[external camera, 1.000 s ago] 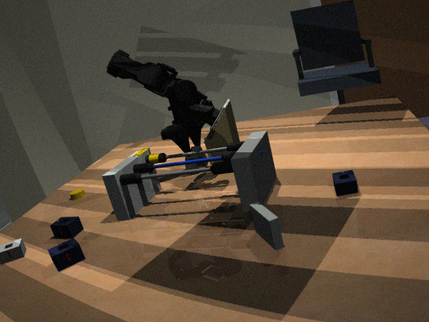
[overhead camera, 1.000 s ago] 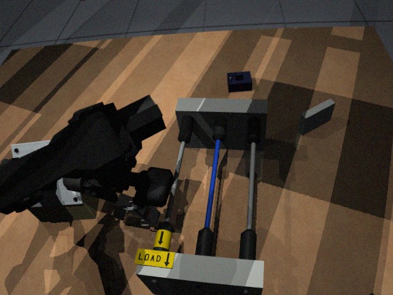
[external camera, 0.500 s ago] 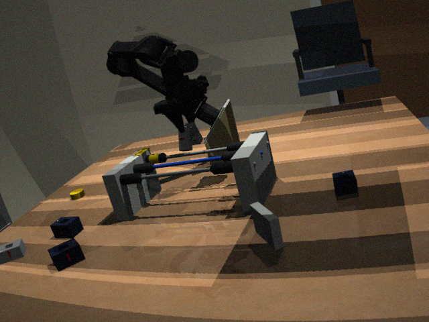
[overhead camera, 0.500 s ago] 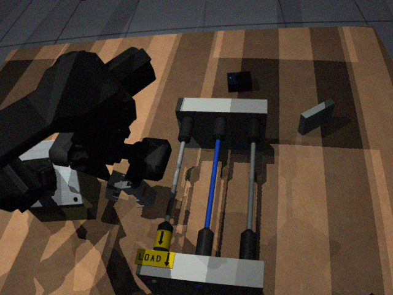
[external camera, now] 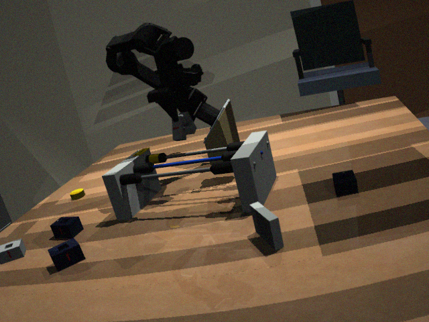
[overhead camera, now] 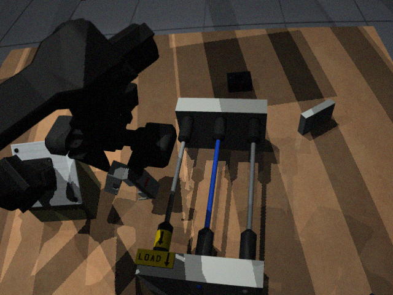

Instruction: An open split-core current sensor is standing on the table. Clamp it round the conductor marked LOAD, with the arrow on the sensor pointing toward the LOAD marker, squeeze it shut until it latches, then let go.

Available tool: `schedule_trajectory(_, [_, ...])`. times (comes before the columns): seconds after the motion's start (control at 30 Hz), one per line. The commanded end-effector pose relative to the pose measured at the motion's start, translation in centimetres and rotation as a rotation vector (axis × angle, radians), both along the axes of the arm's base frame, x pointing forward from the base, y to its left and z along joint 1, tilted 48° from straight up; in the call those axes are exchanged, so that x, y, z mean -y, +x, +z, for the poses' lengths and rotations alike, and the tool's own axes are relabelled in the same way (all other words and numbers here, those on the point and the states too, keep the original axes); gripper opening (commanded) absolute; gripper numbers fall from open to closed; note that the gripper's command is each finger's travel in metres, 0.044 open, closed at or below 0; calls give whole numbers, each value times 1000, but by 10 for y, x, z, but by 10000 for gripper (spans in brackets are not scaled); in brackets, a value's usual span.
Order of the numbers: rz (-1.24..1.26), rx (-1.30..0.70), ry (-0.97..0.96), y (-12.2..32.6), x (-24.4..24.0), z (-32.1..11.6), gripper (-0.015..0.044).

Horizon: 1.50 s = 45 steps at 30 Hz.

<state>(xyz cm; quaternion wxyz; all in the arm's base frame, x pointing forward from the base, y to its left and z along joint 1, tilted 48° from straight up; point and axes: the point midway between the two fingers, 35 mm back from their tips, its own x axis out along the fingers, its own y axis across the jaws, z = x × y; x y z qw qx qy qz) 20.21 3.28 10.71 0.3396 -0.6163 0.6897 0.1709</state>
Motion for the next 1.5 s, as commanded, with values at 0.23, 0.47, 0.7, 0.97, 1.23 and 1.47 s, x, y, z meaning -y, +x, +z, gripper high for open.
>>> schedule_trajectory(0.23, [50,-40,-3,59,17,7,0])
schedule_trajectory(0.47, [51,-41,-3,61,22,3,0])
schedule_trajectory(0.7, [51,-41,-2,61,30,-5,0])
schedule_trajectory(0.97, [51,-40,-2,61,39,-14,0])
schedule_trajectory(1.23, [51,-40,-3,61,49,-22,0])
schedule_trajectory(1.47, [50,-40,-5,60,57,-28,0])
